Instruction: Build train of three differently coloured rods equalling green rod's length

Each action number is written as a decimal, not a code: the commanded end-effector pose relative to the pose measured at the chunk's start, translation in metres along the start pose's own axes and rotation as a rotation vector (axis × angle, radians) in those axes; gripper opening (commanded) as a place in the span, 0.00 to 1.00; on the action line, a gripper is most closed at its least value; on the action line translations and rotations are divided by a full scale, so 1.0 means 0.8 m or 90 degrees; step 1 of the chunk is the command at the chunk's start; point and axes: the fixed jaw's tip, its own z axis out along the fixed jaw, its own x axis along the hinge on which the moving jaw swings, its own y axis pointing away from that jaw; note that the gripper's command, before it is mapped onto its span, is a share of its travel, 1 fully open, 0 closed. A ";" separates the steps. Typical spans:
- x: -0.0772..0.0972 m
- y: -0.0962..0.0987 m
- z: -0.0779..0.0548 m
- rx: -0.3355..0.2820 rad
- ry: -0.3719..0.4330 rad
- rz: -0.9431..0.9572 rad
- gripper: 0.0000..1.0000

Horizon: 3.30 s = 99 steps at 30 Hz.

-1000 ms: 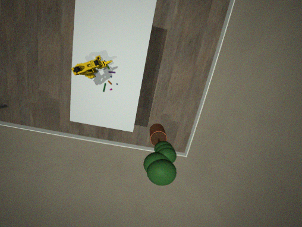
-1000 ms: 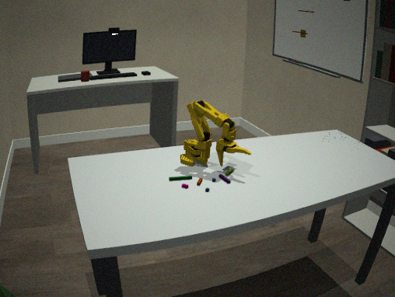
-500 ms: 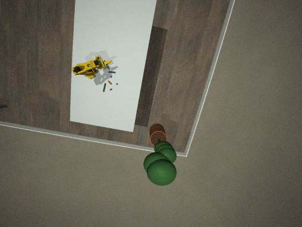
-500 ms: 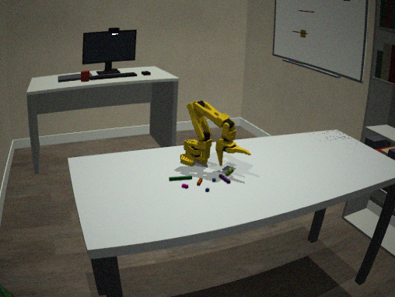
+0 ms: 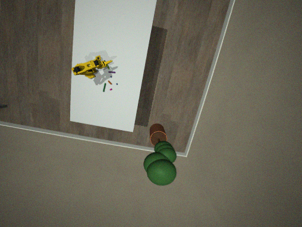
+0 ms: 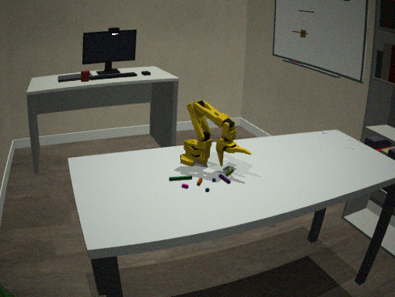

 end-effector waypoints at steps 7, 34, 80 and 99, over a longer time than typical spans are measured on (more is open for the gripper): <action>-0.001 -0.021 -0.014 0.068 -0.004 -0.009 1.00; -0.001 -0.009 -0.007 0.030 -0.003 -0.003 1.00; -0.002 -0.027 -0.019 0.088 -0.005 -0.014 1.00; 0.006 -0.029 -0.049 0.108 -0.005 0.025 1.00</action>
